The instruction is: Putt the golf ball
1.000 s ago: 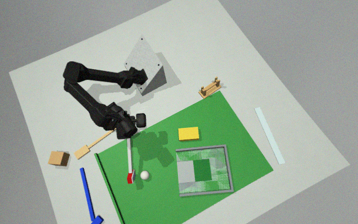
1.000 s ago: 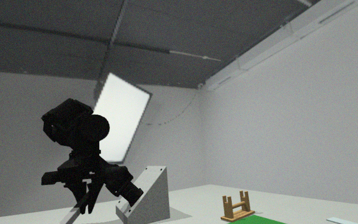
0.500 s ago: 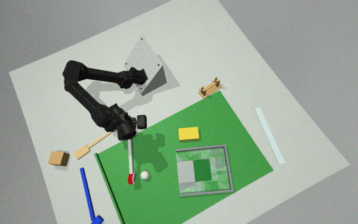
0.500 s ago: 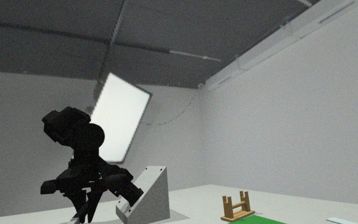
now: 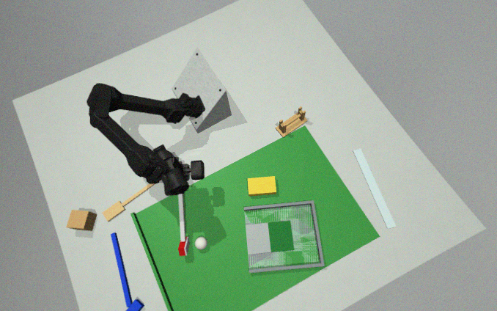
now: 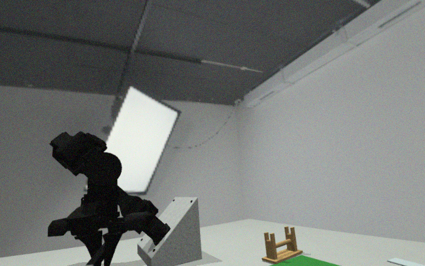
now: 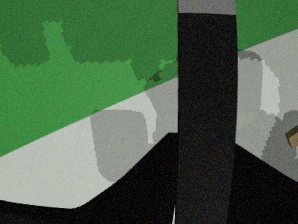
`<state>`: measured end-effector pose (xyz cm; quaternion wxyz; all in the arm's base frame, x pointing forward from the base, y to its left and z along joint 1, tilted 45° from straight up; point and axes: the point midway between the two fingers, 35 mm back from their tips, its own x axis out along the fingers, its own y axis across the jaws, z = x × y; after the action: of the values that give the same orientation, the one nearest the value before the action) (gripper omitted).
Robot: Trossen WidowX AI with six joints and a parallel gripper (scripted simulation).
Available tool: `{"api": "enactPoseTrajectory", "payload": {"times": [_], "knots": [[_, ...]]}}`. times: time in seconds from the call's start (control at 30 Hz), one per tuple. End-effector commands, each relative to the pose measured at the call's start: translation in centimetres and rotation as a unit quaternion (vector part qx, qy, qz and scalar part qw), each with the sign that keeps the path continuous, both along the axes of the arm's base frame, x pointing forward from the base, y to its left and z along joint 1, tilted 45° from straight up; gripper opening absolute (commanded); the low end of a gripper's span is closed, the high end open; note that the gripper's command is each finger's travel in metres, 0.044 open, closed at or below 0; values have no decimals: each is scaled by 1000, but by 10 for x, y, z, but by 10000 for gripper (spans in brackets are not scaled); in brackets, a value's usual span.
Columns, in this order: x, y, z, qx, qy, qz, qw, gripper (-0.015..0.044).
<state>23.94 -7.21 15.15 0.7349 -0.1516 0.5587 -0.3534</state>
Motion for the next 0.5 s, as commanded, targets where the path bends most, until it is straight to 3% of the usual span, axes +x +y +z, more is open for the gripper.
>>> {"api": "enactPoseTrajectory", "payload": {"times": [0.0, 0.47], "knots": [[0, 0, 0, 0, -1, -1, 1000, 0], [-11, -24, 17, -5, -1, 1, 1000, 0]]}}
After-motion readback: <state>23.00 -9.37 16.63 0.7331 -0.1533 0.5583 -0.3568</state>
